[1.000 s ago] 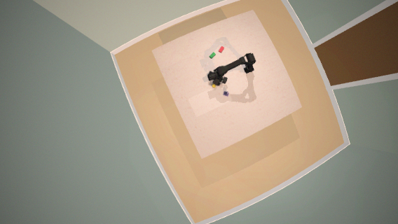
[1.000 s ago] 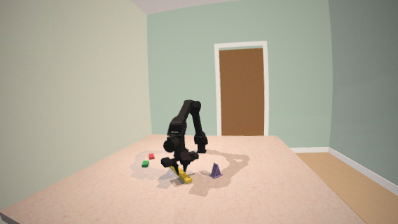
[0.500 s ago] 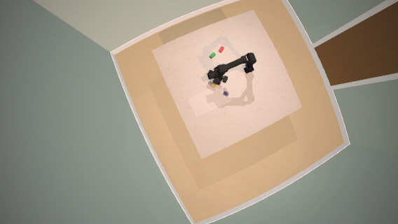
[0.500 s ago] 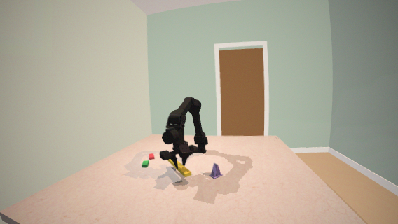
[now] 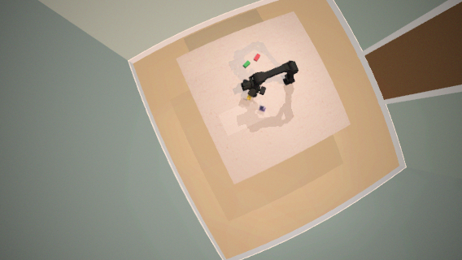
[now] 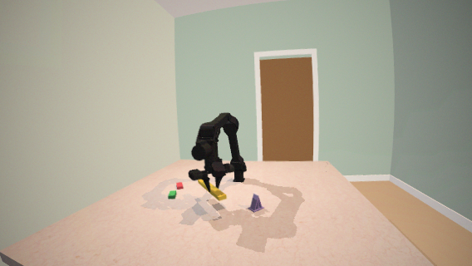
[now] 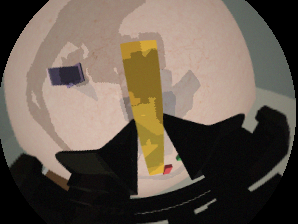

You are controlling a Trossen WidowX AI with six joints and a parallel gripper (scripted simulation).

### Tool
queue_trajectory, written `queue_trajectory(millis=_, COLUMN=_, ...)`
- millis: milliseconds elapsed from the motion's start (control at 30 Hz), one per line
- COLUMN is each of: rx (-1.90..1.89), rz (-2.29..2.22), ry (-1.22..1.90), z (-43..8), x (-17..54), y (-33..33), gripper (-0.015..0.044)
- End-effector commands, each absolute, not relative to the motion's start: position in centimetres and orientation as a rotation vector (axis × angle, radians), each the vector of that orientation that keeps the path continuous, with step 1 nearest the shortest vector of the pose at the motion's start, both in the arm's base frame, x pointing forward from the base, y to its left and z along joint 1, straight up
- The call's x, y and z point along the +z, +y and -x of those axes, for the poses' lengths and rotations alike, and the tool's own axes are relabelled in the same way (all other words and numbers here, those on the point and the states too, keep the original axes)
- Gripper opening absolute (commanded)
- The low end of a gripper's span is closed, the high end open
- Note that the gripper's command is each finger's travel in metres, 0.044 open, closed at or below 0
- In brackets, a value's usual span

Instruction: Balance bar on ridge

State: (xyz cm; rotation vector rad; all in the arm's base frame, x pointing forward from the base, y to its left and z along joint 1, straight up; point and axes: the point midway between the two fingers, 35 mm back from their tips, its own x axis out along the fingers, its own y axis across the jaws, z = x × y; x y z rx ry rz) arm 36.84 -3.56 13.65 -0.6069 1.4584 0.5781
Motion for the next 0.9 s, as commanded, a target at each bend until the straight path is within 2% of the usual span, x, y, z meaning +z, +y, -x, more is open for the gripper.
queue_trajectory(millis=0, rx=0.581, rz=0.61, ry=1.453, z=-36.8, x=14.8, y=-3.5, gripper=0.0)
queue_trajectory(millis=367, rx=0.568, rz=0.595, ry=1.457, z=-36.4, x=16.9, y=-3.2, gripper=0.0)
queue_trajectory(millis=867, rx=0.227, rz=0.232, ry=1.521, z=-37.1, x=17.1, y=2.3, gripper=0.0)
